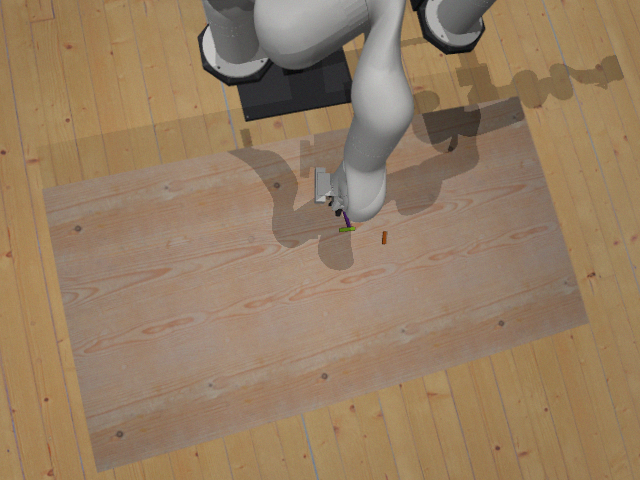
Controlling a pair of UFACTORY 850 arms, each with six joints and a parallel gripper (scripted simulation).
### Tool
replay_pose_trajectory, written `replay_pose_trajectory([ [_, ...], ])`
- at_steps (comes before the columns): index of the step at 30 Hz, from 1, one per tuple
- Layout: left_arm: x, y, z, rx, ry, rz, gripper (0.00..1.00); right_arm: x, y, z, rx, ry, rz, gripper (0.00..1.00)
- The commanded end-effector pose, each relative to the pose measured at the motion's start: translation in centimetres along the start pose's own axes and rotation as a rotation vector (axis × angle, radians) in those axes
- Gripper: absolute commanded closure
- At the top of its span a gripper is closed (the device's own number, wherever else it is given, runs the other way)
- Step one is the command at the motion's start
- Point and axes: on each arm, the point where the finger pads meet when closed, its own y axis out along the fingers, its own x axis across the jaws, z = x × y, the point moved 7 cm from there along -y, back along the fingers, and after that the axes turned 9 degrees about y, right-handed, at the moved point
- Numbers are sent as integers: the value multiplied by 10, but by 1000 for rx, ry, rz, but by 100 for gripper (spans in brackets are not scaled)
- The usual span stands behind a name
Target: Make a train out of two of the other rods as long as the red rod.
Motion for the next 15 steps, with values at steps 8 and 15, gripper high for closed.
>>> replay_pose_trajectory([
  [8,0,-1,0,2,0,0,0,10,-2,25,-20,-319,-10,83],
  [15,0,-1,0,2,0,0,0,11,-2,26,-20,-322,-10,83],
])
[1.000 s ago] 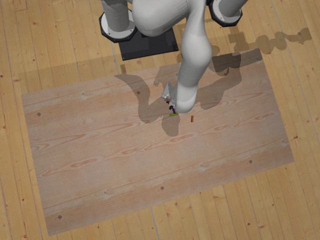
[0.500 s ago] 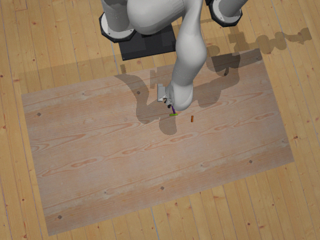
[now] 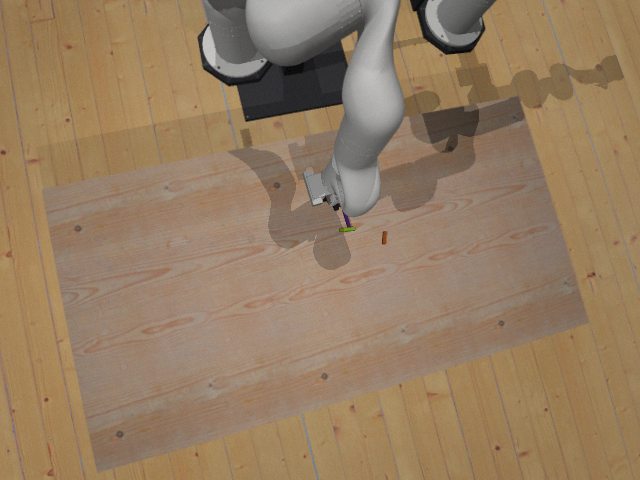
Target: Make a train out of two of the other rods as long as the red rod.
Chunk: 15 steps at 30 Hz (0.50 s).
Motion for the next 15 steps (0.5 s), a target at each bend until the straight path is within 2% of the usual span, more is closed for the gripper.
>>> replay_pose_trajectory([
  [1,0,-1,0,2,0,0,0,1,-1,1,-7,-14,15,83],
  [15,0,-1,0,2,0,0,0,1,1,1,-7,-14,16,83],
])
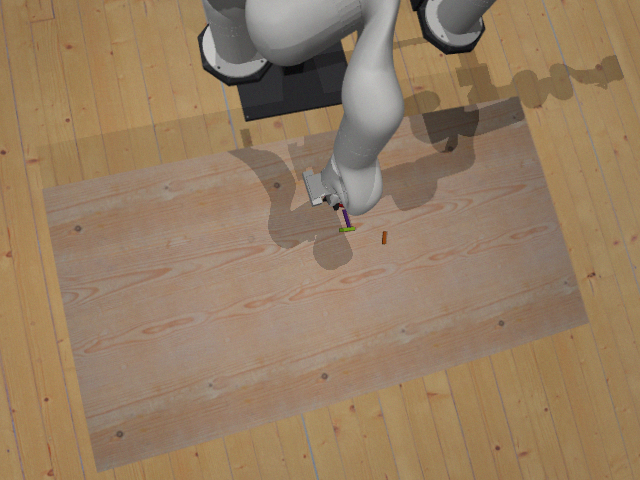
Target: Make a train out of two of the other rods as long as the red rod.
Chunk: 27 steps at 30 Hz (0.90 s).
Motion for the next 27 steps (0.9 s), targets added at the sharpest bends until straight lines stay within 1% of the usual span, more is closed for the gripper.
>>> replay_pose_trajectory([
  [1,0,-1,0,2,0,0,0,0,1,0,-5,0,13,83],
  [7,0,-1,0,2,0,0,0,1,8,0,-5,0,14,83],
  [16,0,-1,0,2,0,0,0,1,34,0,-5,0,14,83],
  [18,0,-1,0,2,0,0,0,1,34,0,-5,0,14,83],
  [27,0,-1,0,2,0,0,0,1,73,1,-5,0,14,83],
])
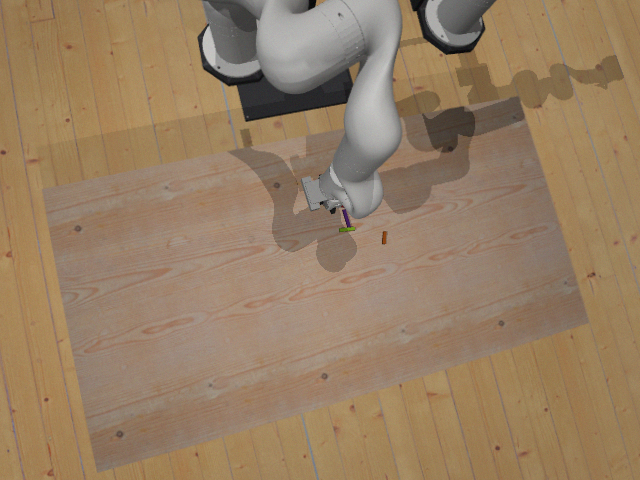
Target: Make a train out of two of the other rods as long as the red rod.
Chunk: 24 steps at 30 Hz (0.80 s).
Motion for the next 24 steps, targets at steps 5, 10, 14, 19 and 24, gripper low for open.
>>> replay_pose_trajectory([
  [5,0,-1,0,2,0,0,0,1,35,1,-21,1,43,83],
  [10,0,-1,0,2,0,0,0,1,37,1,-21,1,43,83],
  [14,0,-1,0,2,0,0,0,1,37,1,-21,1,43,83],
  [19,0,-1,0,2,0,0,0,1,37,1,-21,1,43,83],
  [24,0,-1,0,2,0,0,0,1,37,1,-21,1,43,83],
])
